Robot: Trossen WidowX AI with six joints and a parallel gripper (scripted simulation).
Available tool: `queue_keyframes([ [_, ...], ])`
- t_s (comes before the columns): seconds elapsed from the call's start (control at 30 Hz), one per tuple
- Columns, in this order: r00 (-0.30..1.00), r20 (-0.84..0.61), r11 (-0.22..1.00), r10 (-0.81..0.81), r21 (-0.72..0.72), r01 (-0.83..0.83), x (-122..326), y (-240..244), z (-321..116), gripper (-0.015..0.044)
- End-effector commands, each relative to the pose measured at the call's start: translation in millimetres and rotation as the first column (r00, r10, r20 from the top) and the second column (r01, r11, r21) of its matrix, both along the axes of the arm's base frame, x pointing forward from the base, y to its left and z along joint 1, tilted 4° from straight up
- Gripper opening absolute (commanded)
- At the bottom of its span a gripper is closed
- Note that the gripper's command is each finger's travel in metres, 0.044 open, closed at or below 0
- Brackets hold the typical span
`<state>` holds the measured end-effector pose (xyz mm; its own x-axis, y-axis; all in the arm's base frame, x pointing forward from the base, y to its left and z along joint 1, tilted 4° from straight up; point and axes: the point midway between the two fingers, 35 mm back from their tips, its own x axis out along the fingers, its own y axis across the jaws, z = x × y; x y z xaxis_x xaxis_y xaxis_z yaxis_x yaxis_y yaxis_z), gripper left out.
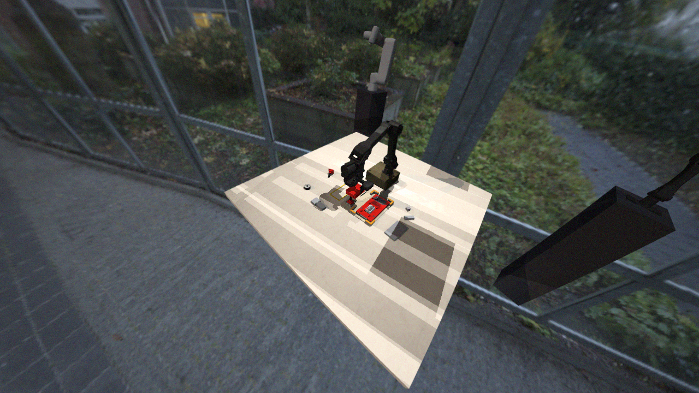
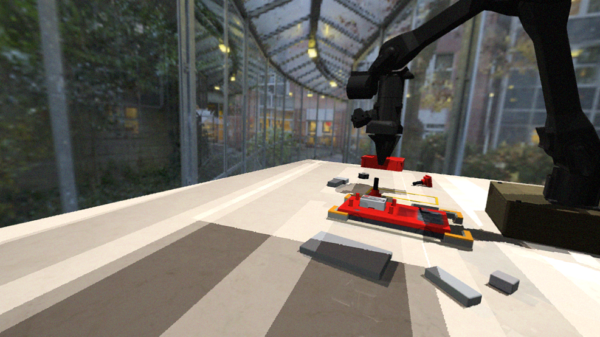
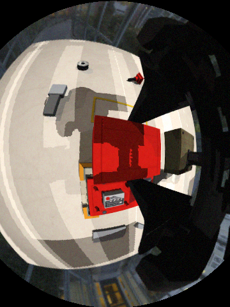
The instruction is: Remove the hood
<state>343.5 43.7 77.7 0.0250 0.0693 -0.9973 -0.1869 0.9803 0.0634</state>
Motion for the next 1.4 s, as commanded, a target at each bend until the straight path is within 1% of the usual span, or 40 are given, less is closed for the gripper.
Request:
queue_keyframes([
  [0.0,1.000,-0.004,1.000,0.004,0.000,-0.004,-1.1,-16.2,-1.1,0.0000],
  [0.8,1.000,-0.006,1.000,0.006,-0.004,-0.006,-21.0,-124.5,-5.0,0.0000],
  [1.37,1.000,-0.006,1.000,0.006,-0.004,-0.006,-20.8,-127.0,-14.8,0.0000],
])
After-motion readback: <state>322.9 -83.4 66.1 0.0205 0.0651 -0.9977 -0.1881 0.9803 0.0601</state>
